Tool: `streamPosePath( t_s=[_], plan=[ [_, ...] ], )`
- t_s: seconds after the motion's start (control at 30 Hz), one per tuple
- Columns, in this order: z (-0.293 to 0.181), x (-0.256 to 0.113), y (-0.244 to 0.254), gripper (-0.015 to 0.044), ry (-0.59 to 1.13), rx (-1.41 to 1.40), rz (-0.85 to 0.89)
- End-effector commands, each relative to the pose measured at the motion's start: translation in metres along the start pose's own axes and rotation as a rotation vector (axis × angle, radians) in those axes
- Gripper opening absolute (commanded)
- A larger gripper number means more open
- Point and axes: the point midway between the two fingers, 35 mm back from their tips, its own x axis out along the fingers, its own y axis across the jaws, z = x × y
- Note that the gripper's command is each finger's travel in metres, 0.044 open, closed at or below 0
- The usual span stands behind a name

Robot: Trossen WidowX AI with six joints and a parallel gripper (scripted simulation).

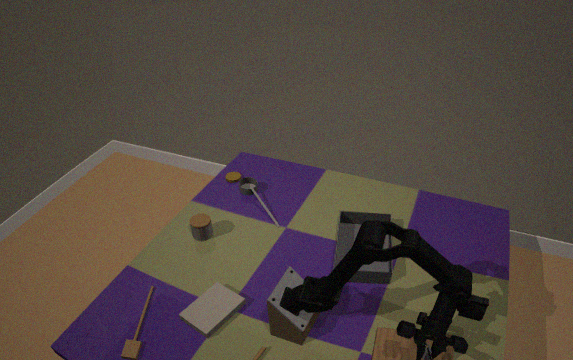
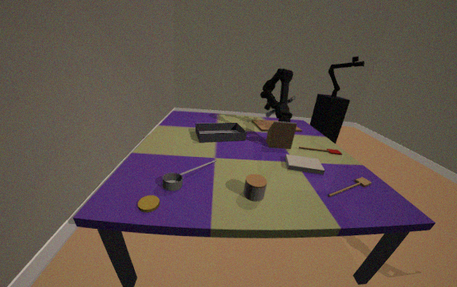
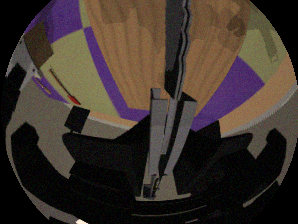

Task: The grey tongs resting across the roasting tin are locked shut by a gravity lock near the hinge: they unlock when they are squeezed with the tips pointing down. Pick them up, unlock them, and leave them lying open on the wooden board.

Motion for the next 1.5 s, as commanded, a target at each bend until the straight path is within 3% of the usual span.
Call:
streamPosePath(
  t_s=[0.0,0.3,1.47],
  plan=[
    [-0.001,-0.007,-0.004,-0.0150,0.109,0.015,-0.045],
    [0.000,-0.027,-0.013,-0.0150,0.289,0.049,-0.176],
    [0.000,-0.028,-0.013,-0.0150,0.293,0.050,-0.179]
  ],
)
